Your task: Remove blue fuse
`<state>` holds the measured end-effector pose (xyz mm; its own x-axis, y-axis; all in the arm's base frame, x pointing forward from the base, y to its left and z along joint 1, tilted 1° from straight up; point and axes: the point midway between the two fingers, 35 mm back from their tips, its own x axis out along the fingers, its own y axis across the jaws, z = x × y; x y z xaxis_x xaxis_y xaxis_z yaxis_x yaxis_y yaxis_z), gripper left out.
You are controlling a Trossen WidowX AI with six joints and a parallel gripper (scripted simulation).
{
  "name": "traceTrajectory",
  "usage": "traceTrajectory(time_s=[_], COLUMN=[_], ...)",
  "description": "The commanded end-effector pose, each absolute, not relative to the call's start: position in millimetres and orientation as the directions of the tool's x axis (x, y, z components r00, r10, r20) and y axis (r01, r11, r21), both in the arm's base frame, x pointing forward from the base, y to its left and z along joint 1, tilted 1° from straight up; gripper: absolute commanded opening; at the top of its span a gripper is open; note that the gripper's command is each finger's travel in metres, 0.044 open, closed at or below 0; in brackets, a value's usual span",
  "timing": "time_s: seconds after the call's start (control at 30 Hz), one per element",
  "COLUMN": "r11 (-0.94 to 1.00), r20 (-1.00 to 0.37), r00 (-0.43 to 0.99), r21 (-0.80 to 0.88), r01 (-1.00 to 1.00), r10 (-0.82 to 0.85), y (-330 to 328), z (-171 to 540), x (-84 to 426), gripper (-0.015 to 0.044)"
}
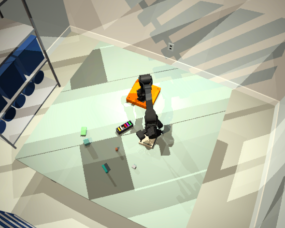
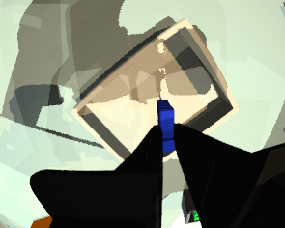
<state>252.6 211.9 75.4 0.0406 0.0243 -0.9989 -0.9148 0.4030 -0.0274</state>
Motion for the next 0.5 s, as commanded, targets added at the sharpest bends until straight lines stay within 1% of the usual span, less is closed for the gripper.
traceTrajectory(time_s=[0.0,0.23,0.47], r11=[0.406,0.406,0.403], r20=[-0.999,-0.999,-0.999], r00=[0.041,0.041,0.039], r21=[-0.030,-0.030,-0.027], r01=[-0.913,-0.913,-0.915], r10=[0.018,0.018,0.023], y=[211.4,211.2,211.6], z=[68.4,59.8,63.2], x=[253.3,253.2,252.5], gripper=[0.0000,0.0000,0.0184])
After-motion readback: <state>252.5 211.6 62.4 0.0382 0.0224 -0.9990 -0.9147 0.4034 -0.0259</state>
